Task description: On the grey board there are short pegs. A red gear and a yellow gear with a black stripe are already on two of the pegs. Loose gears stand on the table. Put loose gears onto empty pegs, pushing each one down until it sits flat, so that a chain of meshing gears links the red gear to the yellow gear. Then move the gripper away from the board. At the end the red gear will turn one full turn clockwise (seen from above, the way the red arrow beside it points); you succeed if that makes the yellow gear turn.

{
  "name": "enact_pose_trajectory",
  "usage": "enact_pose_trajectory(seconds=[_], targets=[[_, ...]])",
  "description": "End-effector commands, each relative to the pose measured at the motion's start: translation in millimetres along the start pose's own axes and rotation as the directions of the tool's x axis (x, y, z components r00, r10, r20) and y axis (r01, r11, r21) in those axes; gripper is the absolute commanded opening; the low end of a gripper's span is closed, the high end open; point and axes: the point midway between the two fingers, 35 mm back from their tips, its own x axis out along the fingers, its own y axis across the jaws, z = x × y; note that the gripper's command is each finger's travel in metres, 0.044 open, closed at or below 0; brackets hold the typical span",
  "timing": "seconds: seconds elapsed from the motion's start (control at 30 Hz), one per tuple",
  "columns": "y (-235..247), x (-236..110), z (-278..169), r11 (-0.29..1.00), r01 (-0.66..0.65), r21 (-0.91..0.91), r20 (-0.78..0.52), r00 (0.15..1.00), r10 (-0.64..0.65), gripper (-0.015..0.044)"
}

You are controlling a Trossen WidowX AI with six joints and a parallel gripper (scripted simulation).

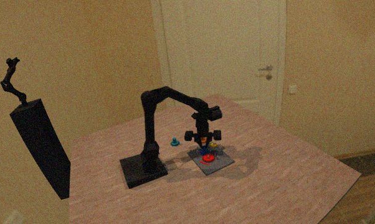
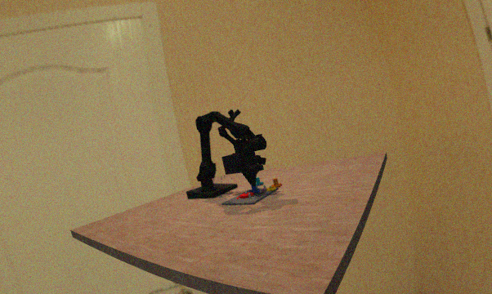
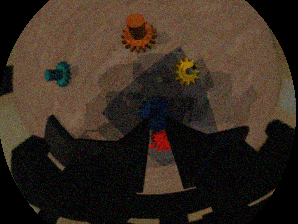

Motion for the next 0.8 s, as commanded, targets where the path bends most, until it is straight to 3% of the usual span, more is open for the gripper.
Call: enact_pose_trajectory(seconds=[0.0, 0.47, 0.63, 0.77], targets=[[0.0, 1.0, 0.6, 0.999, 0.001, -0.033, 0.000, 1.000, -0.001, 0.0000], [0.2, 1.5, -0.6, 0.947, 0.001, -0.321, 0.000, 1.000, -0.001, 0.0000], [0.2, -0.2, -0.4, 0.962, 0.001, -0.272, 0.000, 1.000, -0.001, 0.0131], [0.2, -3.4, 0.0, 0.977, 0.001, -0.213, 0.000, 1.000, -0.001, 0.0140]])
